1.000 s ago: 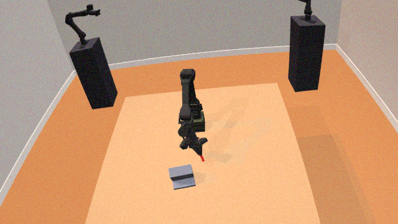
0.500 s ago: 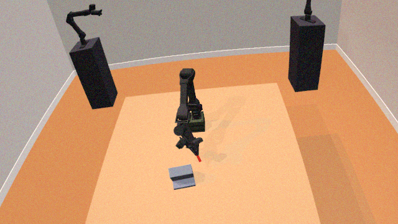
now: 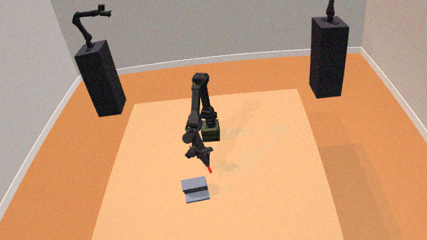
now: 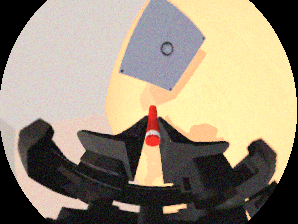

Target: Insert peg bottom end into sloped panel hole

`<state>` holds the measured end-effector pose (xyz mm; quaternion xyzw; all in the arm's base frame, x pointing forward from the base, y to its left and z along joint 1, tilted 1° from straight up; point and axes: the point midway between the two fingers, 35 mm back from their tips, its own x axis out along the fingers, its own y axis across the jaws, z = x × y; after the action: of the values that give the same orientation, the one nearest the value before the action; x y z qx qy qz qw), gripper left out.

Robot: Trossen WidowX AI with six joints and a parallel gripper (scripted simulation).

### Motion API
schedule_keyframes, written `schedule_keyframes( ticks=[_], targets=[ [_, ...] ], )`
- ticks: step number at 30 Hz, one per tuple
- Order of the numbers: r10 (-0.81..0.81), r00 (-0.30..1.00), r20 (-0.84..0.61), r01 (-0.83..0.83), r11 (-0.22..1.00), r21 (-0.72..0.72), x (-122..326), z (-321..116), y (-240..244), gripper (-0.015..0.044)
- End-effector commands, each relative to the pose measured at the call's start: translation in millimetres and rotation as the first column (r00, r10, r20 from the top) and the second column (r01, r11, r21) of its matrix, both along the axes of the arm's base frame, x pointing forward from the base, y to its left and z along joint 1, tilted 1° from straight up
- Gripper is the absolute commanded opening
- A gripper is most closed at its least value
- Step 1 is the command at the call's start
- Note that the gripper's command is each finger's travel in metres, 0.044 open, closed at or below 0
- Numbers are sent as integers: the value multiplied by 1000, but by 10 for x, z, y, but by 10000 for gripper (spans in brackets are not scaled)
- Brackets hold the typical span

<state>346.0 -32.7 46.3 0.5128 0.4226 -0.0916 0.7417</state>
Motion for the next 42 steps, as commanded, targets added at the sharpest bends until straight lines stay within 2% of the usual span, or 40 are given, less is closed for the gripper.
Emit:
schedule_keyframes(
  ticks=[1,42],
  targets=[
    [-23,1000,8,22,1000,21,-34,-14,-40,0],
    [-231,963,136,210,966,154,-221,66,-518,0]
  ],
)
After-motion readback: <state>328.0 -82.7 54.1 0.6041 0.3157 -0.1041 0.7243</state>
